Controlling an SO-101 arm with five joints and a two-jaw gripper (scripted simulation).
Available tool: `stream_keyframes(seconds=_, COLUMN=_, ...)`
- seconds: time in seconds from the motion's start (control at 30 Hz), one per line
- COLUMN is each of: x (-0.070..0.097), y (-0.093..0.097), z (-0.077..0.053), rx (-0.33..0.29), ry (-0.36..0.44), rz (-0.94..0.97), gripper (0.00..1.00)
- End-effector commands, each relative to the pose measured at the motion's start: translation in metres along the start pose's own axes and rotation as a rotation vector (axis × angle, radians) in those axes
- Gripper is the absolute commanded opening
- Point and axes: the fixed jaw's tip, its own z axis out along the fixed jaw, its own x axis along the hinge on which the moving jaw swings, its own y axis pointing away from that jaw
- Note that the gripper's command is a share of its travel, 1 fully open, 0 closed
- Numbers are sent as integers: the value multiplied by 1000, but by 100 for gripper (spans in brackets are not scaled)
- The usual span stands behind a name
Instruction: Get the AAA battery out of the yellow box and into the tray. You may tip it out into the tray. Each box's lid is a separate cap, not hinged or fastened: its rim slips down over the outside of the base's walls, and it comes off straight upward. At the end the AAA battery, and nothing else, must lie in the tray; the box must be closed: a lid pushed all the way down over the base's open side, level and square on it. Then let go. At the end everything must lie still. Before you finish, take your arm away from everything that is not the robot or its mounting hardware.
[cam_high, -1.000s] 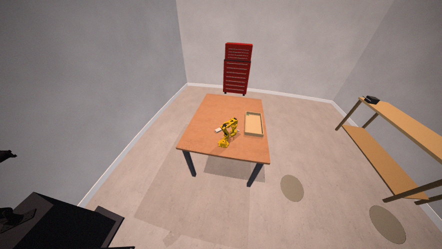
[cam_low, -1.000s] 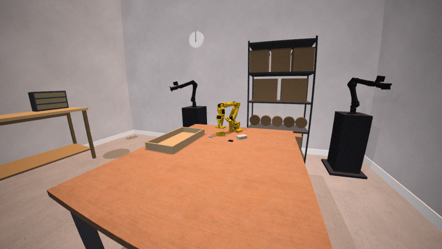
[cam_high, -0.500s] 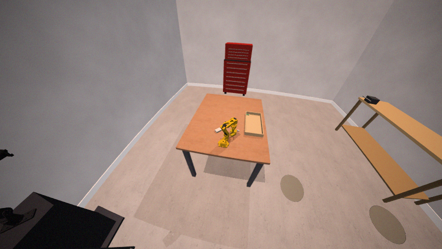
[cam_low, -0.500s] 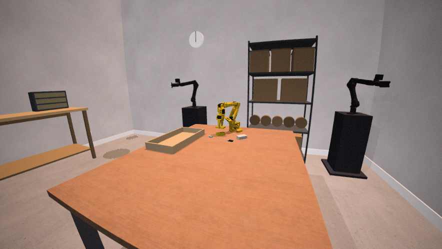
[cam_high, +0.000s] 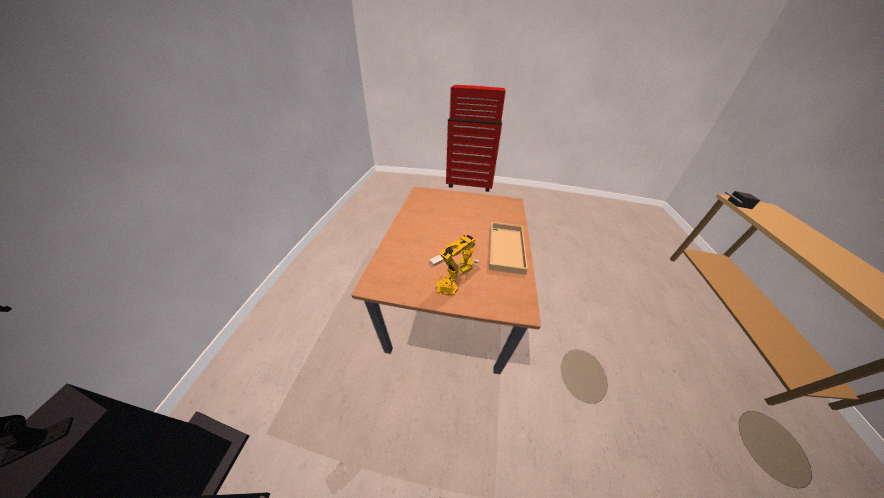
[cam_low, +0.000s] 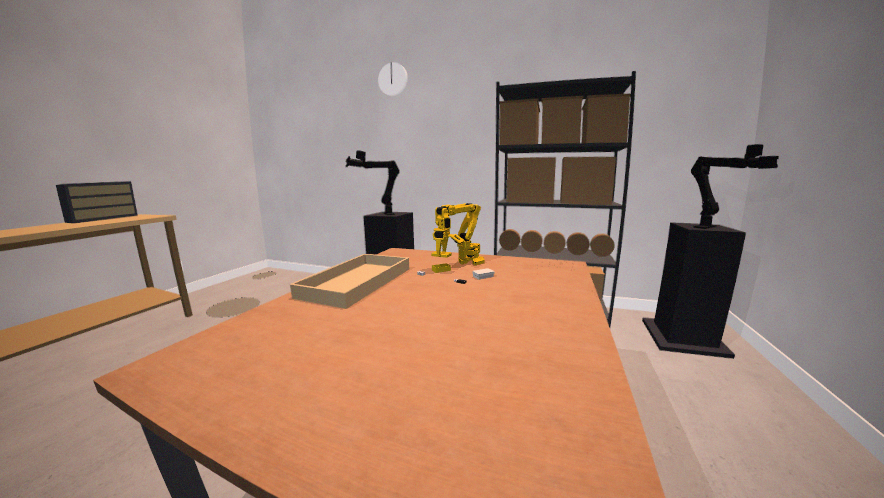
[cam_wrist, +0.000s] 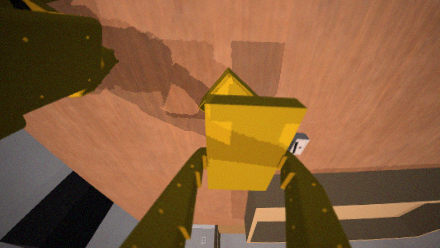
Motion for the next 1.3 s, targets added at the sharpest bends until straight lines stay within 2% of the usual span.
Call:
stream_keyframes(seconds=0.0, x=-1, y=-1, z=-3, rx=21, ry=10, rz=2, gripper=23)
stream_keyframes(seconds=0.5, x=-1, y=-1, z=-3, rx=21, ry=10, rz=-10, gripper=23)
stream_keyframes(seconds=1.27, x=4, y=-5, z=-3, rx=20, ry=12, rz=-196, gripper=23)
